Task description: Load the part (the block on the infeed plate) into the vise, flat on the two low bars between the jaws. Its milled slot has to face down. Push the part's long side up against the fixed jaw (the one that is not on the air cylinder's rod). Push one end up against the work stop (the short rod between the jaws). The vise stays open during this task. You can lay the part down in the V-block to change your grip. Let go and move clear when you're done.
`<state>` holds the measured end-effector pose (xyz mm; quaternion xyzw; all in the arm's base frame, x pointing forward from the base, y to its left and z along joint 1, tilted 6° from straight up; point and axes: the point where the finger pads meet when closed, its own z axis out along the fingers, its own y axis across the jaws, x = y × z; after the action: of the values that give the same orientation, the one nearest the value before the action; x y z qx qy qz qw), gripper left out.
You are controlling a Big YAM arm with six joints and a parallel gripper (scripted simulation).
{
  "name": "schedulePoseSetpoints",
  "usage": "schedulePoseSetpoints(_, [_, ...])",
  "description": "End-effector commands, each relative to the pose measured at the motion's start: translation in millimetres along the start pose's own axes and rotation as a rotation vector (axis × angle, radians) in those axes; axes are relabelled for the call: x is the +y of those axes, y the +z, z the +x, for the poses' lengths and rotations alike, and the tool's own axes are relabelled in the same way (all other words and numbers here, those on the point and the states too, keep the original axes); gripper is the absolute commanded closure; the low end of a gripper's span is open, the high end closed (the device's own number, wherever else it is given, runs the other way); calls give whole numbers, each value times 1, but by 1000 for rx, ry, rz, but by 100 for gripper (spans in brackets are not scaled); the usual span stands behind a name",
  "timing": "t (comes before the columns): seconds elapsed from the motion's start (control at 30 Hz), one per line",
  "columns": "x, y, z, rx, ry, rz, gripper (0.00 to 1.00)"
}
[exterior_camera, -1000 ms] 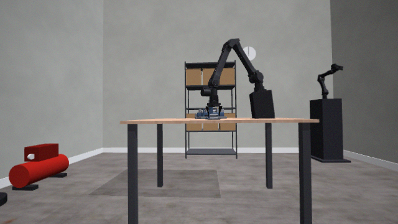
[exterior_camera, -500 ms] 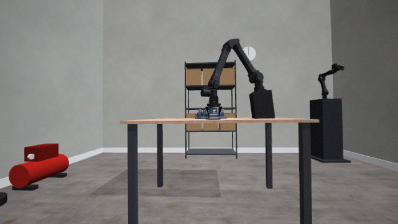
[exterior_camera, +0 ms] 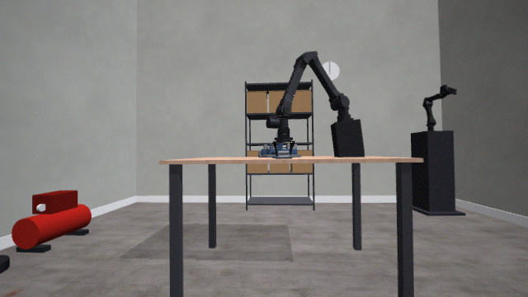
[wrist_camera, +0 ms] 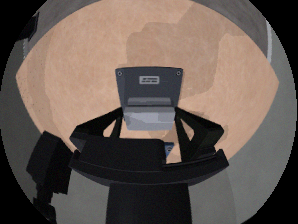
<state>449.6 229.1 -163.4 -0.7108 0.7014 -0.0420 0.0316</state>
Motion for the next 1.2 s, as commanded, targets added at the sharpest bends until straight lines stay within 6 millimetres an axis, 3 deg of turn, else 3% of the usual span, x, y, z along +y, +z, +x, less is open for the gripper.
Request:
schedulePoseSetpoints(0.0, [-17,-2,-3,-17,2,25,19])
schedulePoseSetpoints(0.9, [-17,-2,-3,-17,2,25,19])
schedulePoseSetpoints(0.93, [-17,-2,-3,-17,2,25,100])
schedulePoseSetpoints(1.17, [-16,-2,-2,-14,3,22,100])
